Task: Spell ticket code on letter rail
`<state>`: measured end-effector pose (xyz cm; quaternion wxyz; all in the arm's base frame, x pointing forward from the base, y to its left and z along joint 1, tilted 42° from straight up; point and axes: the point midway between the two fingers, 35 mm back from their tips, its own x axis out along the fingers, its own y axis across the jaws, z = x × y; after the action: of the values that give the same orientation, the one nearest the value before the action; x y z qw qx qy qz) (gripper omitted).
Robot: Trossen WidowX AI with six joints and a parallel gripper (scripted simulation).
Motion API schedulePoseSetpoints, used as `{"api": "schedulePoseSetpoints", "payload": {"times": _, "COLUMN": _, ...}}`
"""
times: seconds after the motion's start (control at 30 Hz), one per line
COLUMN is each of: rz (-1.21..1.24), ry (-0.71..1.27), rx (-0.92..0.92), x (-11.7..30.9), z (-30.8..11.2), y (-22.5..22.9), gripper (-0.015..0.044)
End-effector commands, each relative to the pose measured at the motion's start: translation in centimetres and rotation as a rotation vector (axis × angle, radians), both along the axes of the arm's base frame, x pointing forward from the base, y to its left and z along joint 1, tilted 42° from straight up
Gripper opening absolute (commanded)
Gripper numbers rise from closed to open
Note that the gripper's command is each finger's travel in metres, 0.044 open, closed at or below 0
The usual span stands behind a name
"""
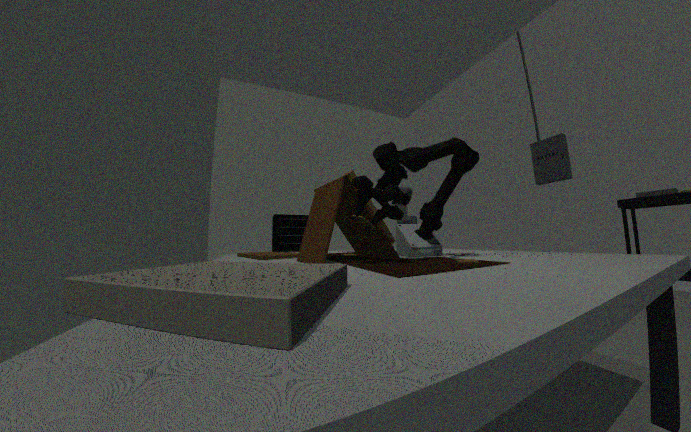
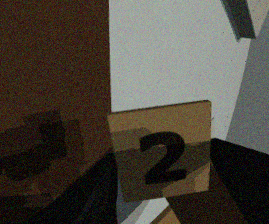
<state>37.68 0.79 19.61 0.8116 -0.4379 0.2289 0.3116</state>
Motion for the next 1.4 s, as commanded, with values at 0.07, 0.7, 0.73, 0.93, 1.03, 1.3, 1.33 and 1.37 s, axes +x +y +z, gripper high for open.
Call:
{"api": "schedulePoseSetpoints", "payload": {"times": 0.07, "rz": -0.075, "ry": -0.05, "rx": 0.009, "x": 0.6, "z": 1.6, "y": -1.1, "gripper": 0.0}}
{"api": "schedulePoseSetpoints", "payload": {"times": 0.7, "rz": -0.283, "ry": -0.18, "rx": 0.062, "x": 1.9, "z": 5.6, "y": -4.6, "gripper": 0.0}}
{"api": "schedulePoseSetpoints", "payload": {"times": 0.73, "rz": -0.294, "ry": -0.187, "rx": 0.065, "x": 2.0, "z": 5.9, "y": -4.8, "gripper": 0.0}}
{"api": "schedulePoseSetpoints", "payload": {"times": 0.93, "rz": -0.358, "ry": -0.232, "rx": 0.087, "x": 2.2, "z": 7.2, "y": -5.9, "gripper": 0.0}}
{"api": "schedulePoseSetpoints", "payload": {"times": 1.03, "rz": -0.389, "ry": -0.255, "rx": 0.099, "x": 2.2, "z": 7.9, "y": -6.4, "gripper": 0.0}}
{"api": "schedulePoseSetpoints", "payload": {"times": 1.3, "rz": -0.471, "ry": -0.319, "rx": 0.134, "x": 2.3, "z": 9.8, "y": -7.9, "gripper": 0.0}}
{"api": "schedulePoseSetpoints", "payload": {"times": 1.33, "rz": -0.481, "ry": -0.327, "rx": 0.139, "x": 2.3, "z": 10.0, "y": -8.1, "gripper": 0.0}}
{"api": "schedulePoseSetpoints", "payload": {"times": 1.37, "rz": -0.491, "ry": -0.335, "rx": 0.143, "x": 2.3, "z": 10.3, "y": -8.3, "gripper": 0.0}}
